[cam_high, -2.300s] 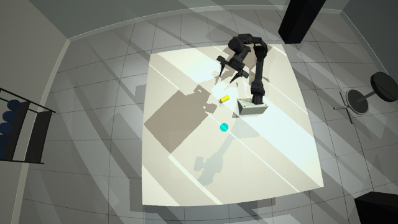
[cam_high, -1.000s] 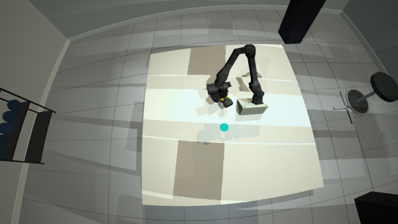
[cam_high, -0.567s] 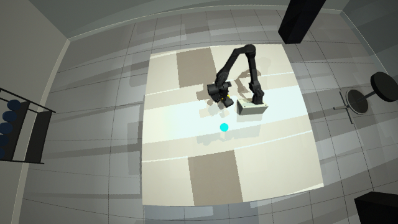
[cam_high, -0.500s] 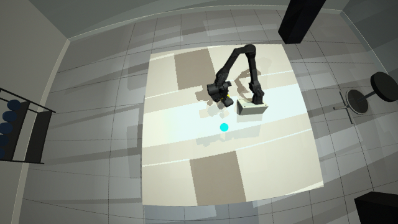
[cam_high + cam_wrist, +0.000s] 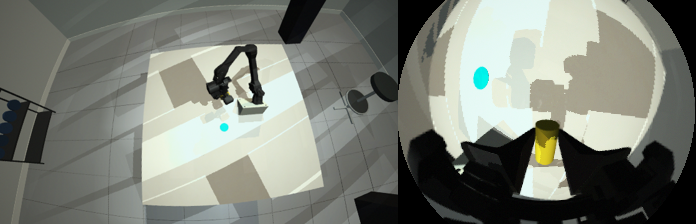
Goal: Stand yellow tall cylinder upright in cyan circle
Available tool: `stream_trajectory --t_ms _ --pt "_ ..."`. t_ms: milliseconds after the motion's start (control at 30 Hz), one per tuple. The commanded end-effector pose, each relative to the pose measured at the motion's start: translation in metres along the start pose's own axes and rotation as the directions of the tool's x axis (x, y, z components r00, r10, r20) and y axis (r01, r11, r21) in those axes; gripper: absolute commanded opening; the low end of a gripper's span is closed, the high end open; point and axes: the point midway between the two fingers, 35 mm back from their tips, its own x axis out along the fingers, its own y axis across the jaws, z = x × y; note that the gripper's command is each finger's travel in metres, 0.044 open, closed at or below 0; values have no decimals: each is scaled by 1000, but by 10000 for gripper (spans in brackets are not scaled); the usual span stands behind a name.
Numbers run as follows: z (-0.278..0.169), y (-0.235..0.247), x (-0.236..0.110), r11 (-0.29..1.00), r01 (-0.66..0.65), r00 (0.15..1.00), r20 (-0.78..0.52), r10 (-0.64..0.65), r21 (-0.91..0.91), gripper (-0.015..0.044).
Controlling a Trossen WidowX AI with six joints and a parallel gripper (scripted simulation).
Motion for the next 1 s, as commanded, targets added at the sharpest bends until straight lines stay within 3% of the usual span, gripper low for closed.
stream_trajectory --t_ms 0,400,967 --pt "1 0 -14 1000 -4 1000 6 4 6 105" --pt "-5 0 -51 1000 3 1000 0 -3 7 105" --pt "22 30 -62 988 -6 1000 9 7 -152 105"
